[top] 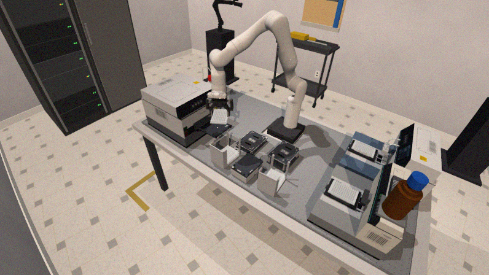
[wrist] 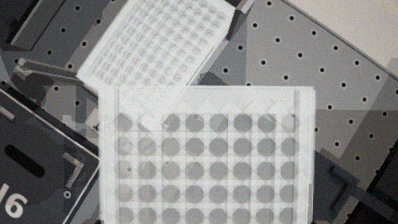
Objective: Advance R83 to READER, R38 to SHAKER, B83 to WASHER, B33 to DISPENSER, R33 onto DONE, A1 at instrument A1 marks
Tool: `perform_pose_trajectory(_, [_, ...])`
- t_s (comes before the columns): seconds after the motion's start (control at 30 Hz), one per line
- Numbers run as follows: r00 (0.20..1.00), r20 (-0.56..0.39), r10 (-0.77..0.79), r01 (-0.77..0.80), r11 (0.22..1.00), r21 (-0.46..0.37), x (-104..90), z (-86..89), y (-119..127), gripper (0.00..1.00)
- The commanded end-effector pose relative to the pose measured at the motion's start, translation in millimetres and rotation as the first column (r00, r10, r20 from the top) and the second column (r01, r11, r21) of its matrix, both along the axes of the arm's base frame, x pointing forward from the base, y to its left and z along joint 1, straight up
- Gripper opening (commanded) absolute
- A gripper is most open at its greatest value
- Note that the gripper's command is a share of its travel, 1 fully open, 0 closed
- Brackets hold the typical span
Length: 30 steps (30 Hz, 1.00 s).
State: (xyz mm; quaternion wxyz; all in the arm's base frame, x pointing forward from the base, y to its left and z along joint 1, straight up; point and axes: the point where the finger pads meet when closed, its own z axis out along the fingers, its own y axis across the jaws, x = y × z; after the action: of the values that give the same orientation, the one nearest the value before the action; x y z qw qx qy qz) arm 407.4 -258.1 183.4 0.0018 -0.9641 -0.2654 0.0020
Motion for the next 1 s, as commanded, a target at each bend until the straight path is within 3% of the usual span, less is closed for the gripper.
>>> perform_pose_trajectory(0.0, [0.999, -0.002, -0.042, 0.042, 0.999, 0.002, -3.2, 0.1, -9, 0.94])
perform_pose_trajectory(0.6, [0.978, -0.003, -0.210, 0.210, 0.978, 0.001, -3.9, 0.0, -12, 0.94])
perform_pose_trajectory(0.83, [0.956, -0.003, -0.294, 0.294, 0.956, 0.000, -12.1, 0.3, -35, 0.94])
perform_pose_trajectory(0.97, [0.943, -0.001, -0.334, 0.334, 0.943, -0.001, -10.4, 0.2, -34, 0.94])
